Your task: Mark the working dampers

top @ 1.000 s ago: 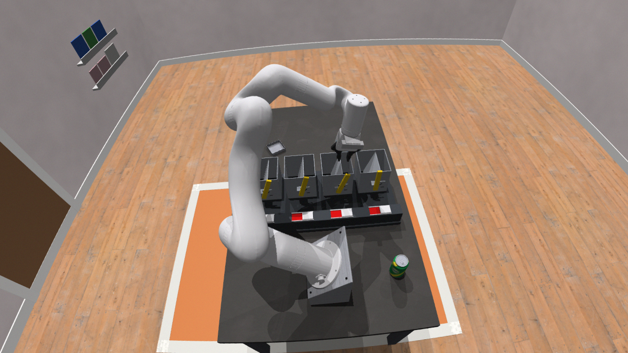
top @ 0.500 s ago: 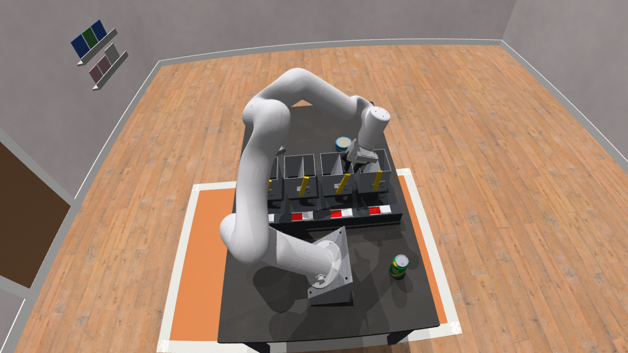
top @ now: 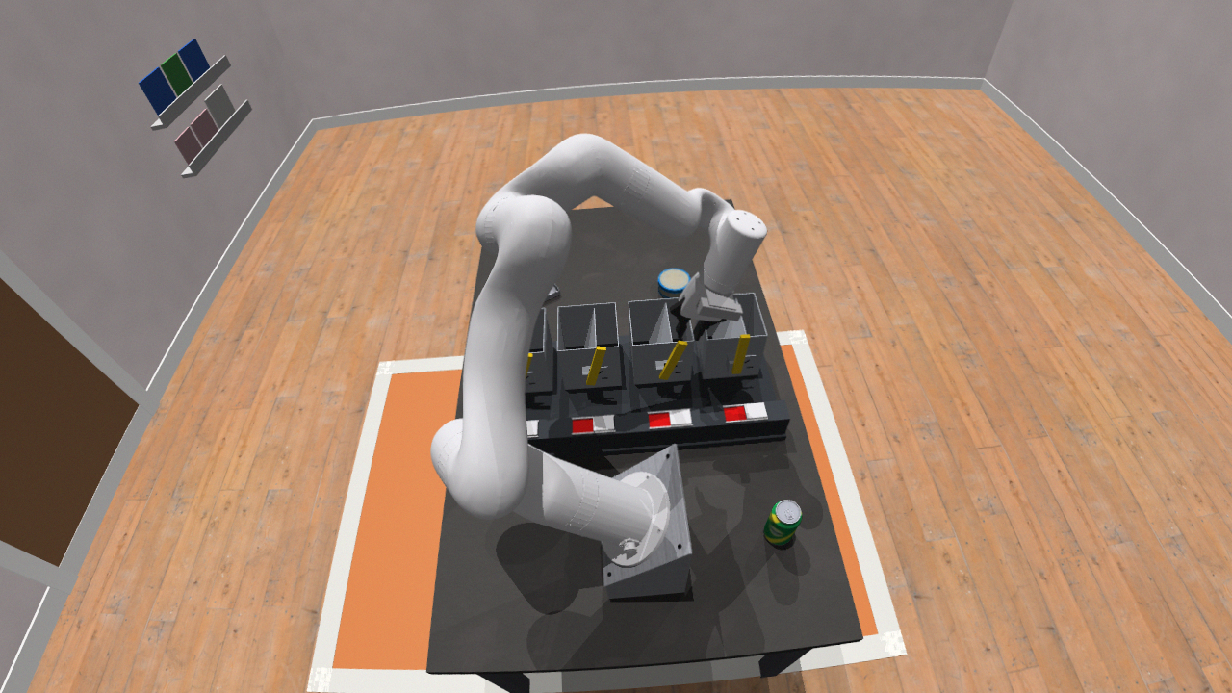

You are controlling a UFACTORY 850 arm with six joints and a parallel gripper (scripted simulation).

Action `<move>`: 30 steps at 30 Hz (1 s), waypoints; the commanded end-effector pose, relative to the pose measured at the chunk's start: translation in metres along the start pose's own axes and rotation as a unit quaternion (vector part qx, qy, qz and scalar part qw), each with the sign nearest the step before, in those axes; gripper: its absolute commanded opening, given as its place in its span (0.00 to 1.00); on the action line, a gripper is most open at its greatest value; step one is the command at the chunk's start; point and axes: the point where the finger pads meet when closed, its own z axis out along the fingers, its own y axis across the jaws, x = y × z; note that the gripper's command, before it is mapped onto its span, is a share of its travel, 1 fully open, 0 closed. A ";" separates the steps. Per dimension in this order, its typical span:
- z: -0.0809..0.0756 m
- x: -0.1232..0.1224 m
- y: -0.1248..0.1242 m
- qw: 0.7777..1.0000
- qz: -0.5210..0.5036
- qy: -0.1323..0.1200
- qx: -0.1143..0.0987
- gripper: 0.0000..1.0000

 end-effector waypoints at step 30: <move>0.052 0.000 0.000 1.000 -0.001 -0.001 0.001 0.39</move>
